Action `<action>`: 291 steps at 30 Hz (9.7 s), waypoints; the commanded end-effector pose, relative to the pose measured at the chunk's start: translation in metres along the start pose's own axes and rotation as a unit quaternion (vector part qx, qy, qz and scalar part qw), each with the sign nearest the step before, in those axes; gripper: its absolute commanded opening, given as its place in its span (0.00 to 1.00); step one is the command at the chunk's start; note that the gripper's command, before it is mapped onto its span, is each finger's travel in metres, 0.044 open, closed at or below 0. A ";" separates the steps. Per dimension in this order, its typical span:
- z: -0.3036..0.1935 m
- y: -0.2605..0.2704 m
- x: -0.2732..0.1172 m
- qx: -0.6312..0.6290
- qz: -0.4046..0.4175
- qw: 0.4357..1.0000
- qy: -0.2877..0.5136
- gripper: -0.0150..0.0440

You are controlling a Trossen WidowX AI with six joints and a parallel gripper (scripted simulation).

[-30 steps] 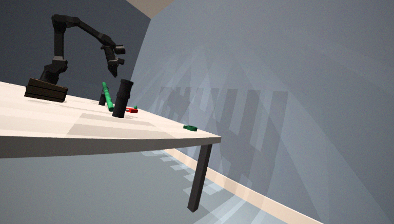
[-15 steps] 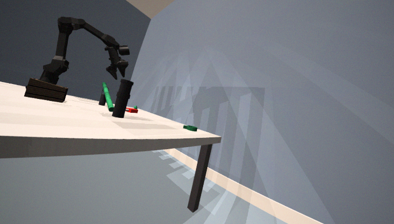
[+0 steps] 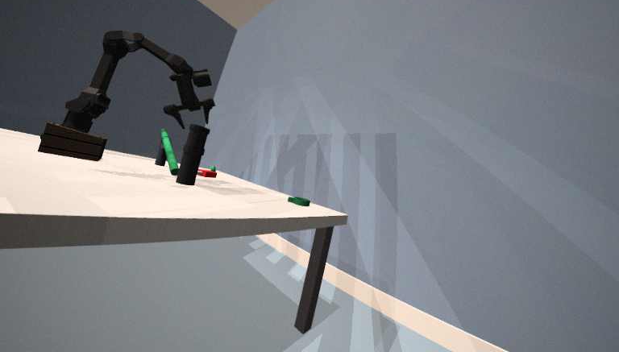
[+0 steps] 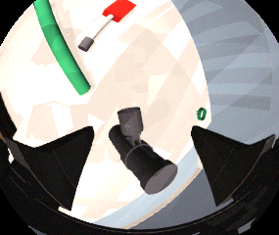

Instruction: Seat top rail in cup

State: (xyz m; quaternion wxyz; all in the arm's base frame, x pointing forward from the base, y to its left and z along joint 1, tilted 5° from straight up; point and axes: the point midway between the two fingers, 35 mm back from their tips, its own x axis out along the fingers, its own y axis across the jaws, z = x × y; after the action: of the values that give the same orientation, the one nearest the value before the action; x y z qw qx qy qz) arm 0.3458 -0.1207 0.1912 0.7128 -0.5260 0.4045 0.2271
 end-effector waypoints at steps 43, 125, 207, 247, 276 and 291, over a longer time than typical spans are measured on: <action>-0.022 0.019 0.097 -0.073 -0.007 0.997 0.005 1.00; -0.031 0.046 0.116 -0.217 0.001 0.973 -0.075 0.25; 0.088 0.061 -0.004 0.365 0.046 0.928 -0.056 1.00; 0.130 0.107 0.030 0.934 0.032 0.251 0.251 1.00; 0.126 0.133 0.077 0.934 0.032 0.251 0.251 1.00; 0.125 0.144 0.099 0.934 0.033 0.251 0.251 1.00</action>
State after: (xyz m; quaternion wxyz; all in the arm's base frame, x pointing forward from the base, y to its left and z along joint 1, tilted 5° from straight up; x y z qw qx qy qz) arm 0.3372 0.0359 0.0498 0.5632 0.4911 0.5100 -0.4260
